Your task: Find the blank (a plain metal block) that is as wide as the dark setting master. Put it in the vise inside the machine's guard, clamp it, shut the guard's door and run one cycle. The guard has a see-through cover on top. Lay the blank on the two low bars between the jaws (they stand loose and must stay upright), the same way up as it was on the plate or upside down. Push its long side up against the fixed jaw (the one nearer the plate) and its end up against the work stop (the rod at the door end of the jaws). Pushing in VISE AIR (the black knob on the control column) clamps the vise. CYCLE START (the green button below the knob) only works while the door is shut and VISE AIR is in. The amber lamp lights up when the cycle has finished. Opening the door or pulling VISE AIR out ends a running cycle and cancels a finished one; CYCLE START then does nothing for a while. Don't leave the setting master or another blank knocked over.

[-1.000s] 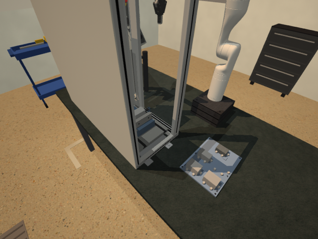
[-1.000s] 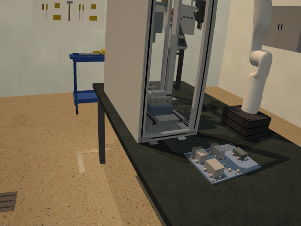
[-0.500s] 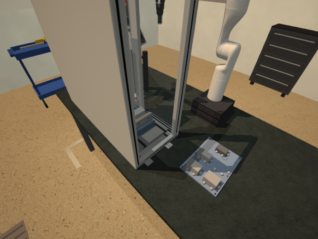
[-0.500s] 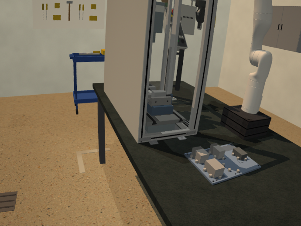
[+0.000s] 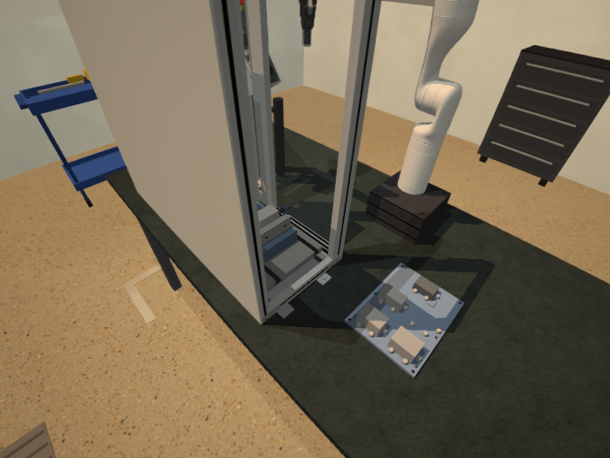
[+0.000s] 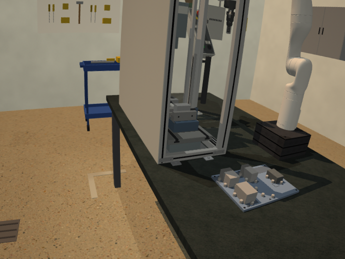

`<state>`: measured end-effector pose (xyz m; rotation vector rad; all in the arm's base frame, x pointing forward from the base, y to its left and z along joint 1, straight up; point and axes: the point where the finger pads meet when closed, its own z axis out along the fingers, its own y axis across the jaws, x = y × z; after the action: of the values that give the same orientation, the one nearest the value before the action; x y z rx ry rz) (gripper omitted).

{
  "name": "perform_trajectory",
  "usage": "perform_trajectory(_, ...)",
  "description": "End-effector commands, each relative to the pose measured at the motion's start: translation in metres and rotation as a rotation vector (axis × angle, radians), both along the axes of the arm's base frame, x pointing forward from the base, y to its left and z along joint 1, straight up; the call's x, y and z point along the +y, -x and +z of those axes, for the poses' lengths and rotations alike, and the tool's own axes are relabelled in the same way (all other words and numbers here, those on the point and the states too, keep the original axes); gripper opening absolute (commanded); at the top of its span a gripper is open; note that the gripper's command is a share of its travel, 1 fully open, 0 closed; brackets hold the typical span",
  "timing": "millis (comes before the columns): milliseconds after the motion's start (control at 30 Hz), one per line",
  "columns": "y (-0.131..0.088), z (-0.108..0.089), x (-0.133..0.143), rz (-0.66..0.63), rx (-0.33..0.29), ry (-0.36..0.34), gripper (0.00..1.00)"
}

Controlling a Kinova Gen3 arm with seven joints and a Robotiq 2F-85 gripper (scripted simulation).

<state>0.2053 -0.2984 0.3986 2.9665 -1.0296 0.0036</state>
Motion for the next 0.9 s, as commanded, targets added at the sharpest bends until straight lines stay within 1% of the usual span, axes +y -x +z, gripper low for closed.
perform_trajectory(0, -0.0003, 0.0004, -0.0001, 0.013, -0.001, -0.004, 0.10)
perform_trajectory(167, -0.0003, 0.0004, -0.0001, 0.013, -0.001, -0.004, 0.10)
perform_trajectory(333, -0.0003, 0.0003, -0.0001, 0.242, 0.000, -0.005, 0.10)
perform_trajectory(733, -0.0003, 0.0003, -0.0001, 0.242, 0.000, -0.005, 0.10)
perform_trajectory(867, -0.0002, 0.0003, -0.0001, 0.408, 0.001, -0.005, 0.10)
